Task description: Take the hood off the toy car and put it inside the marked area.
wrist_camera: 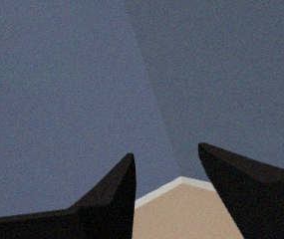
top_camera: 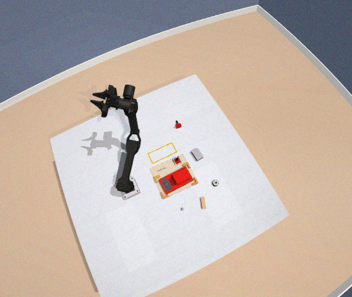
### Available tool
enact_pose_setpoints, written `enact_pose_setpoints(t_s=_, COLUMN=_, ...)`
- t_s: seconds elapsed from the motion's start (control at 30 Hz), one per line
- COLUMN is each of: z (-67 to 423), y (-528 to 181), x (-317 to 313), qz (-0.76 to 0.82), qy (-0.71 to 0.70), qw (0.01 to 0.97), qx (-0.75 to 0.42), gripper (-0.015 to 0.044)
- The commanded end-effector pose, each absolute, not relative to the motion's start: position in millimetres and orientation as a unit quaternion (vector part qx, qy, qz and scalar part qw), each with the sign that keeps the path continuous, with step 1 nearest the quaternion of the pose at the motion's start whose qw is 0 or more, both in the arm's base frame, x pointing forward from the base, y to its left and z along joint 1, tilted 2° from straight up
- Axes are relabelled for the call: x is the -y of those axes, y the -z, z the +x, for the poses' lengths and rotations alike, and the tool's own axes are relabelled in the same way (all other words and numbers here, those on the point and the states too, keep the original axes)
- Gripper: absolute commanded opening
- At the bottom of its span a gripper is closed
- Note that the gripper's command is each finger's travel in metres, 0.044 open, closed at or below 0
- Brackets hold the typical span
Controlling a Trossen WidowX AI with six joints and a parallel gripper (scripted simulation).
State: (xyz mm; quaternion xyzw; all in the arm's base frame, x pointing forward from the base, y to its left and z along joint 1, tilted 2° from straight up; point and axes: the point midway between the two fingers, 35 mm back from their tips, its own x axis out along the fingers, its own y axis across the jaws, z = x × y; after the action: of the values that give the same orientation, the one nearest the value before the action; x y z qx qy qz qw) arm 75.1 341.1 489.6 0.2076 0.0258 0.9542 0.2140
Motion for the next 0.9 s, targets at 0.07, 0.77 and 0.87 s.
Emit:
enact_pose_setpoints(t_s=0.07, z=64.6, y=-497.9, x=-332.6, qz=0.211, qy=-0.957, qw=0.199, qx=-0.022, gripper=0.0298)
enact_pose_setpoints(t_s=0.77, z=-66.3, y=-576.0, x=-167.2, qz=0.222, qy=-0.971, qw=-0.056, qx=0.075, gripper=0.0440)
enact_pose_setpoints(t_s=0.87, z=-82.6, y=-582.0, x=-130.1, qz=0.220, qy=-0.964, qw=-0.111, qx=0.094, gripper=0.0440)
